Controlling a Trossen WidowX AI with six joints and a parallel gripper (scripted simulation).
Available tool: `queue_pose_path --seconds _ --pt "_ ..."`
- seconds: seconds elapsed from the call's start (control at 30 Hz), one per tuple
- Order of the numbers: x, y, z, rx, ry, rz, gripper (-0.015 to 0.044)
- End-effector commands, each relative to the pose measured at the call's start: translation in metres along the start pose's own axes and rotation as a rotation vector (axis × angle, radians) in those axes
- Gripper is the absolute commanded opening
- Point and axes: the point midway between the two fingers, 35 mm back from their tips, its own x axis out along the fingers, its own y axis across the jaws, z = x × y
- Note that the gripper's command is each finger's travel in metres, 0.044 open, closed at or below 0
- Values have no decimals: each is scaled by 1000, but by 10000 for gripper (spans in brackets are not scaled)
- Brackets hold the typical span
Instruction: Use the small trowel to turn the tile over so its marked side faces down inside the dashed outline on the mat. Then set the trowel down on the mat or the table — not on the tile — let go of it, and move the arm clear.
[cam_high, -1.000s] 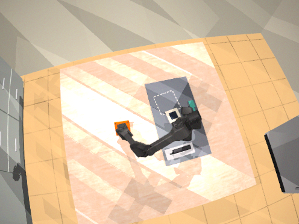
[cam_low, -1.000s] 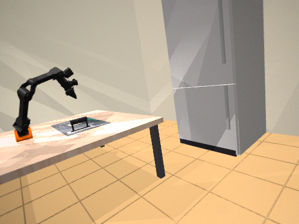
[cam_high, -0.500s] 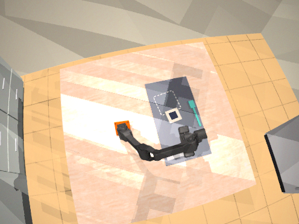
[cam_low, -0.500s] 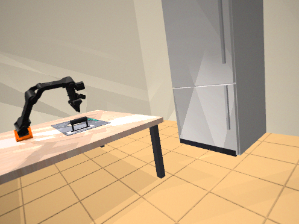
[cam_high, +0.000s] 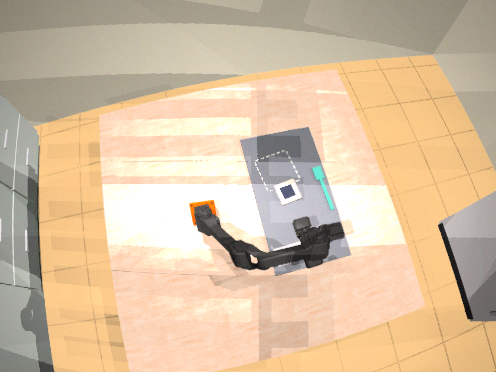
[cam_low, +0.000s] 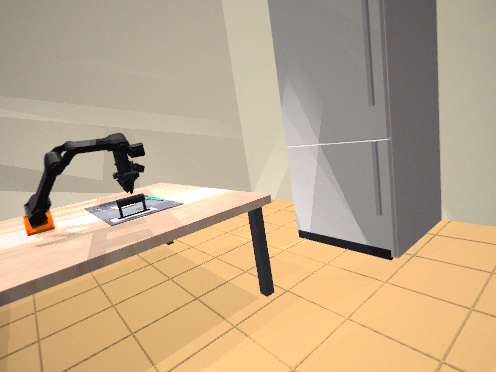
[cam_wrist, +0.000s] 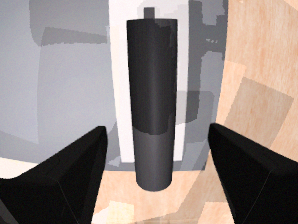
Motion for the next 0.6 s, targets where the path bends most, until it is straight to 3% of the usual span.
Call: queue_pose_path --seconds 0.0,0.57 --pt "8 -1 -1 -6 8 -3 270" --pt "36 -1 -1 -5 7 -5 270"
